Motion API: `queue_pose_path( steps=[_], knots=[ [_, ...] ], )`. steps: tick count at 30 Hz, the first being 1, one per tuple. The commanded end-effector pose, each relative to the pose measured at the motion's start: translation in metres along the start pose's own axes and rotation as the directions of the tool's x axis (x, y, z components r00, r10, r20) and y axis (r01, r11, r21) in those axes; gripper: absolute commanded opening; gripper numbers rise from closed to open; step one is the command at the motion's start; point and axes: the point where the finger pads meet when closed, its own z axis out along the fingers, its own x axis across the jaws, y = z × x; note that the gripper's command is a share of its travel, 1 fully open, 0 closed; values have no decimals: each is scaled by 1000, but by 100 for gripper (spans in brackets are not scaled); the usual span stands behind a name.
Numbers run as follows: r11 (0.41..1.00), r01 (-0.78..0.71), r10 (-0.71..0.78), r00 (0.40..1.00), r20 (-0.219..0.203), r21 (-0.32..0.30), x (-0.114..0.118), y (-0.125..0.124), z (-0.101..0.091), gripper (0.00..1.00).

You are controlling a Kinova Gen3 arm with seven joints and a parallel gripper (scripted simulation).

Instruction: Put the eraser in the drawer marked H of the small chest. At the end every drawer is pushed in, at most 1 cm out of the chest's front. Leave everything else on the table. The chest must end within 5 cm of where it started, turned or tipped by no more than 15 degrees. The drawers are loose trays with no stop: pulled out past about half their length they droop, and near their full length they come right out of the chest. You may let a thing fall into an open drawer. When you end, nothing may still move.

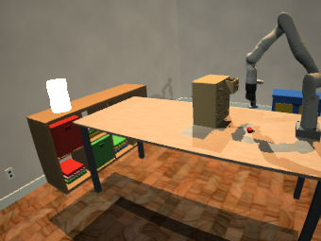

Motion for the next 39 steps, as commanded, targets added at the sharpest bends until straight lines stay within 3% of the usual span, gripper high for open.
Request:
queue_pose_path(
  steps=[1,13,26,39],
  knots=[
    [1000,-31,31,1000,4,-1,2,6,-1,45],
    [971,-239,239,971,3,-2,6,18,-1,45],
    [888,-461,461,888,3,-2,10,31,-1,45],
    [817,-577,577,817,3,-3,13,38,-1,45]
  ],
)
